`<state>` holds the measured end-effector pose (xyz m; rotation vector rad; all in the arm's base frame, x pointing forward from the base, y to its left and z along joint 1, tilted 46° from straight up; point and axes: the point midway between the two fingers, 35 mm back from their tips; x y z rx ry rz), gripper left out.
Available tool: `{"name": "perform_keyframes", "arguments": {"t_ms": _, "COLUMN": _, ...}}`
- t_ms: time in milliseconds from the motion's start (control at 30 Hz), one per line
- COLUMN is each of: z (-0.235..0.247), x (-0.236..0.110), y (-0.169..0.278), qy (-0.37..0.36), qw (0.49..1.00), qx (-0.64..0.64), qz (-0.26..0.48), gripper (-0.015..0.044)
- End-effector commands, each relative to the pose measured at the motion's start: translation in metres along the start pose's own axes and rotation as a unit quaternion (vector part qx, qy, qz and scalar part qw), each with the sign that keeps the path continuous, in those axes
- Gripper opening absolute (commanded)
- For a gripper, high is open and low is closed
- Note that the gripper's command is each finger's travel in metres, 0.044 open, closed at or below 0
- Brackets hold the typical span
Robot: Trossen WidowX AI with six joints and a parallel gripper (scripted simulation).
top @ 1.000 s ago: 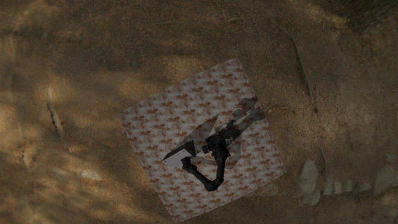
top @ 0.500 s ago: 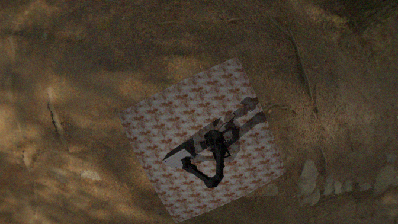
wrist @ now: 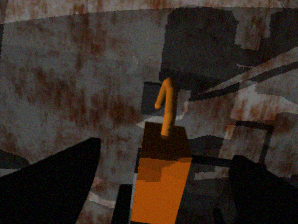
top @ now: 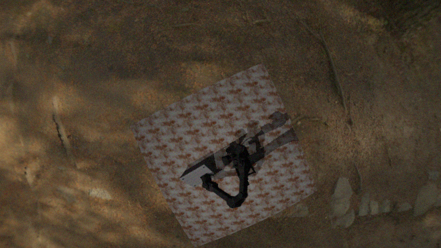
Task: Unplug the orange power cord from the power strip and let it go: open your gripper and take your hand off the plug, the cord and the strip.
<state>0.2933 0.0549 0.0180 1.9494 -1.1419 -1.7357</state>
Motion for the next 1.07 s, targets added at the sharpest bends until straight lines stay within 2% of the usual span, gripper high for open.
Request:
{"name": "perform_keyframes", "arguments": {"t_ms": 0, "z": 0.001, "x": -0.001, "y": -0.005, "qy": 0.0, "qw": 1.0, "qx": 0.0, "qz": 0.001, "gripper": 0.0394}}
{"name": "perform_keyframes", "arguments": {"t_ms": 67, "z": 0.002, "x": -0.004, "y": -0.017, "qy": 0.0, "qw": 1.0, "qx": 0.0, "qz": 0.0, "gripper": 0.044}}
{"name": "perform_keyframes", "arguments": {"t_ms": 267, "z": 0.009, "x": -0.012, "y": -0.059, "qy": 0.0, "qw": 1.0, "qx": 0.001, "qz": -0.001, "gripper": 0.044}}
{"name": "perform_keyframes", "arguments": {"t_ms": 1033, "z": 0.009, "x": -0.012, "y": -0.059, "qy": 0.0, "qw": 1.0, "qx": 0.001, "qz": -0.001, "gripper": 0.044}}
Point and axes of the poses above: the point midway between the two fingers, 35 mm back from their tips, its own x axis out along the fingers, its own z axis across the jaws, y = z × x, and after that the axes turned 8 degrees about x, right-handed
